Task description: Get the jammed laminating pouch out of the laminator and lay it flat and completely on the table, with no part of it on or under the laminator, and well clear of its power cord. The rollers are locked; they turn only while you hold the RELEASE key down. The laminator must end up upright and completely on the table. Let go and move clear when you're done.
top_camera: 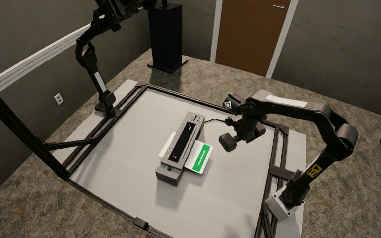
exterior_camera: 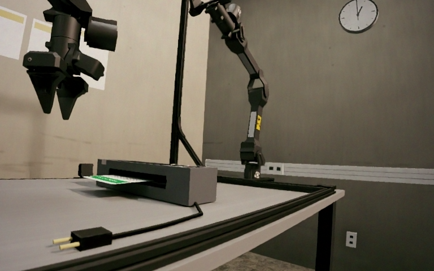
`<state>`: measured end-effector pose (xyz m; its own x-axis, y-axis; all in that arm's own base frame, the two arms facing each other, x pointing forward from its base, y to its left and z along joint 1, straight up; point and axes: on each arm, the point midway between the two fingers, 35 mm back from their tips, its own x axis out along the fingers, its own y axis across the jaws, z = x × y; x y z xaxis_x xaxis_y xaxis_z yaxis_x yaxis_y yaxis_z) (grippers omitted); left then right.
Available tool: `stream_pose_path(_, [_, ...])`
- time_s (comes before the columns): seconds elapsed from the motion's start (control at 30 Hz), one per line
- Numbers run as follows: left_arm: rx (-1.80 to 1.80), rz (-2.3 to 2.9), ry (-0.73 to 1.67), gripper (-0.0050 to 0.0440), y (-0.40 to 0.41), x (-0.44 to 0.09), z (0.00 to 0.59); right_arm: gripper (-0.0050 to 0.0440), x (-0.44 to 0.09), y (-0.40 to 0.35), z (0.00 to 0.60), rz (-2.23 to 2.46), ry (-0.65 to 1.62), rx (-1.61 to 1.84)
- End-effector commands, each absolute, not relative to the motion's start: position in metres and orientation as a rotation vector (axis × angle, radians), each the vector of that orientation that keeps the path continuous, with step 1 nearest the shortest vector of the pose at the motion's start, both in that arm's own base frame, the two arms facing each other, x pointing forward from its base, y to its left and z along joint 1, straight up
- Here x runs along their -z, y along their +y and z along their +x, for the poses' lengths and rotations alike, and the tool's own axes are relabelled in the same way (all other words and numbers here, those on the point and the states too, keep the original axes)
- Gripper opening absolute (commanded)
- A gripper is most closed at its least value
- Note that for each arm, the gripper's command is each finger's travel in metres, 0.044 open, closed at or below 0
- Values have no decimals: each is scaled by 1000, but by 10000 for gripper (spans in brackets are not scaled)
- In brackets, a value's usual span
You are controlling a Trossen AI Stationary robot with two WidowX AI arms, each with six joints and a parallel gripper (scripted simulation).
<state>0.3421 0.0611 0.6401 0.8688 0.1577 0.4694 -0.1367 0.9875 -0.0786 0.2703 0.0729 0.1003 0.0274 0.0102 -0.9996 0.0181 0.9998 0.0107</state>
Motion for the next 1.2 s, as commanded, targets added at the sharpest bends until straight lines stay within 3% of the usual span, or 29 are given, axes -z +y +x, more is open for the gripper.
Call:
stream_pose_path(0.0, [-153, -45, -349, 440, 61, -600, 367, 440, -106, 74, 273, 27, 1522, 1])
stream_pose_path(0.17, [-153, -45, -349, 440, 61, -600, 367, 440, -106, 74, 273, 27, 1522, 1])
stream_pose_path(0.53, [-143, -58, 245, 440, 58, -439, 407, 440, -106, 74, 273, 27, 1522, 1])
stream_pose_path(0.77, [-142, -71, 270, 440, 60, -433, 407, 440, -106, 74, 273, 27, 1522, 1])
stream_pose_path(1.1, [-100, -49, 819, 440, 42, -296, 370, 440, -106, 74, 273, 27, 1522, 1])
stream_pose_path(1.17, [-100, -49, 819, 440, 42, -296, 370, 440, -106, 74, 273, 27, 1522, 1])
